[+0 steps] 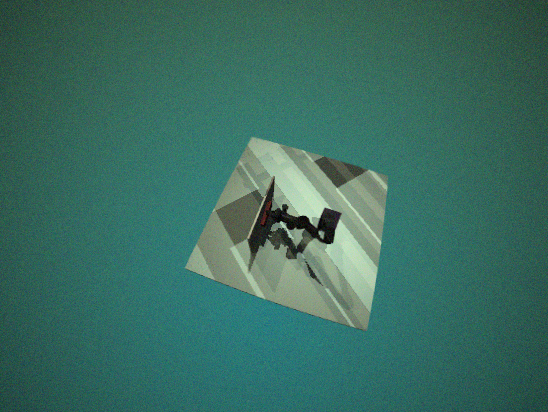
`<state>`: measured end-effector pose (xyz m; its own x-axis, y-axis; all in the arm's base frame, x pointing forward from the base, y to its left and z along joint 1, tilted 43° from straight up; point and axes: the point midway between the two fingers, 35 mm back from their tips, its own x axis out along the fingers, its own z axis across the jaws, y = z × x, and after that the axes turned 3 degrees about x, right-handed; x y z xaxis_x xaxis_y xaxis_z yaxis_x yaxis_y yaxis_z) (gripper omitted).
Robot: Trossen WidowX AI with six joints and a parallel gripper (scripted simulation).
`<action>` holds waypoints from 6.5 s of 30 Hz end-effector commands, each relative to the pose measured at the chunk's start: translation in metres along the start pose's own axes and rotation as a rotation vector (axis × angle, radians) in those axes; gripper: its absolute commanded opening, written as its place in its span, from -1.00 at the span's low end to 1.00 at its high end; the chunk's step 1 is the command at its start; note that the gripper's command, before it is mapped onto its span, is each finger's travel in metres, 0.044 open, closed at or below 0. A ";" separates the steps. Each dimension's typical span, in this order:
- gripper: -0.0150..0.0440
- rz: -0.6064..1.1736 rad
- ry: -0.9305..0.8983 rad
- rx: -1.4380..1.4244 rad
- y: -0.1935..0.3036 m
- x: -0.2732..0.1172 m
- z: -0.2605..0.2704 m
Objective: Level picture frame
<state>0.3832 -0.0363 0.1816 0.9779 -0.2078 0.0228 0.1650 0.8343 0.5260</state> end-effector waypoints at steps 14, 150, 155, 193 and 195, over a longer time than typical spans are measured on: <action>0.39 0.009 -0.004 0.006 0.002 0.002 0.002; -0.49 0.009 -0.004 0.006 -0.001 0.002 0.014; -0.49 0.009 -0.004 0.005 -0.004 0.002 0.015; -0.49 0.009 -0.004 0.005 -0.006 0.002 0.015; -0.49 0.009 -0.004 0.005 -0.006 0.002 0.015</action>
<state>0.3828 -0.0465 0.1896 0.9803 -0.1960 0.0238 0.1545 0.8365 0.5258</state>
